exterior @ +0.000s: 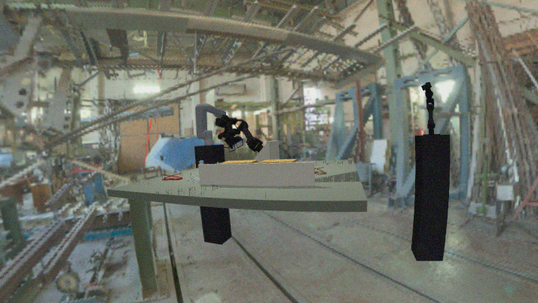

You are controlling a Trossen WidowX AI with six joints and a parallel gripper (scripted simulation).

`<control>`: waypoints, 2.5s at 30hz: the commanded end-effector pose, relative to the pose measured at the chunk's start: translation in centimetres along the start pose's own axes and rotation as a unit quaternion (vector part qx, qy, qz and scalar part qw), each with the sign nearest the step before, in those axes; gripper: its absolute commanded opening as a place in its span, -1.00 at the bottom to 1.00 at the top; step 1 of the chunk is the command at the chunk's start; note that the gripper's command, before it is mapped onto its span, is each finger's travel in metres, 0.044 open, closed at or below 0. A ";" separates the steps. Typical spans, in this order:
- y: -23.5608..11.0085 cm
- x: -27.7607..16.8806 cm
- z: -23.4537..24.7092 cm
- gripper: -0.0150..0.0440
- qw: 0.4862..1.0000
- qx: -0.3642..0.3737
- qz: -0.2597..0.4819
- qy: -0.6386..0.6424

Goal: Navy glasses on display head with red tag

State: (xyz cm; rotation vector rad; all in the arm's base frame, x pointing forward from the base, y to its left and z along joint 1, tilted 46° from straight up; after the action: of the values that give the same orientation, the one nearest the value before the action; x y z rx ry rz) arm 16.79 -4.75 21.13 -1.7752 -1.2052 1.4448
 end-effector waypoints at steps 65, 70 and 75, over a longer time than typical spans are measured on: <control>-3.8 -0.1 1.8 -0.49 0.911 -0.158 -0.006 -0.381; -3.0 0.3 0.8 -0.49 0.922 -0.131 -0.021 -0.364; -2.2 0.8 -0.2 -0.49 0.932 -0.102 -0.034 -0.347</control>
State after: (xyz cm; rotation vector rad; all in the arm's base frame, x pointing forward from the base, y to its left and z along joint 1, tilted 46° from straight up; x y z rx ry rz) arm 15.55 -3.15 22.94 -1.3538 -1.8326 2.0722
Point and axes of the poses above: the point midway between the two fingers, 35 mm back from their tips, its own y axis out along the fingers, its own z axis across the jaws, x = y × z, the point moved 4 cm from there along -y, back along the fingers, and after that the axes turned 11 degrees about -y, right-handed, at the moved point
